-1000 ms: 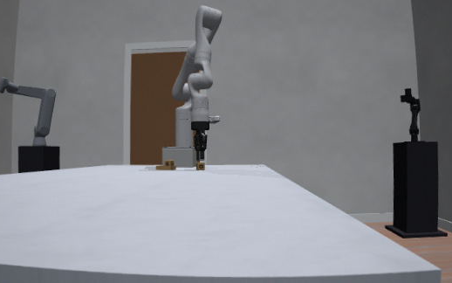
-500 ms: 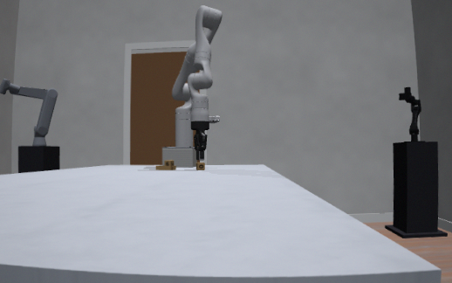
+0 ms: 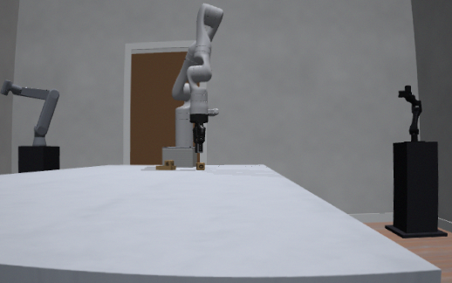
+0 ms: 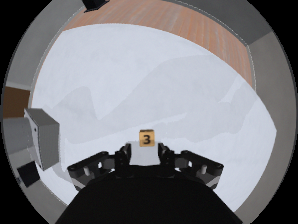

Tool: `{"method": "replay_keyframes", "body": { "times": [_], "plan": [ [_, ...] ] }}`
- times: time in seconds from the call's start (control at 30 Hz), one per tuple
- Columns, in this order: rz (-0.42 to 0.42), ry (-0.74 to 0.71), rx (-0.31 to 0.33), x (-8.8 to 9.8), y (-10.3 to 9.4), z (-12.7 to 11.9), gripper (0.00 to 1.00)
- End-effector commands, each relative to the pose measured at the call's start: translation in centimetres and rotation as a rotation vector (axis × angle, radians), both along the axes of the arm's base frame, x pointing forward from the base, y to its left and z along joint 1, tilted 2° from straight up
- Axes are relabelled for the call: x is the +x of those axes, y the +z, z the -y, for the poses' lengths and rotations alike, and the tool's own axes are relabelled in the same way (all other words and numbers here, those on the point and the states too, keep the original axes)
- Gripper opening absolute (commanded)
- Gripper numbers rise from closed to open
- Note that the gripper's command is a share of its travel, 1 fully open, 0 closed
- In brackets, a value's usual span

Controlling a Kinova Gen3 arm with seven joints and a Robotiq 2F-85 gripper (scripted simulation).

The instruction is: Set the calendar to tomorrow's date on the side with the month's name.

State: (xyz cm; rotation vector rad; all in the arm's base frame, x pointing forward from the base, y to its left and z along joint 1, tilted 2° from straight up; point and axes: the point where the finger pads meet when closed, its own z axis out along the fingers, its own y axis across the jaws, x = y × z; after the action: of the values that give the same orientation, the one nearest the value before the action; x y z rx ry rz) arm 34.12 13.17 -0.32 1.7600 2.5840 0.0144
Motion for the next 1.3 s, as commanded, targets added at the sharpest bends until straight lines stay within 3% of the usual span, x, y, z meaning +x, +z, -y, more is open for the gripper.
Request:
{"method": "replay_keyframes", "body": {
  "times": [0.0,0.6,1.07,1.27],
  "plan": [
    [0.013,0.011,0.009,0.21,0.76,-0.65,0.46],
    [0.015,0.009,-0.025,0.01,0.78,-0.62,0.46],
    [0.075,0.005,-0.186,-0.13,0.63,-0.73,0.46],
    [0.096,0.005,-0.217,-0.01,0.84,-0.85,0.46]
  ]
}}
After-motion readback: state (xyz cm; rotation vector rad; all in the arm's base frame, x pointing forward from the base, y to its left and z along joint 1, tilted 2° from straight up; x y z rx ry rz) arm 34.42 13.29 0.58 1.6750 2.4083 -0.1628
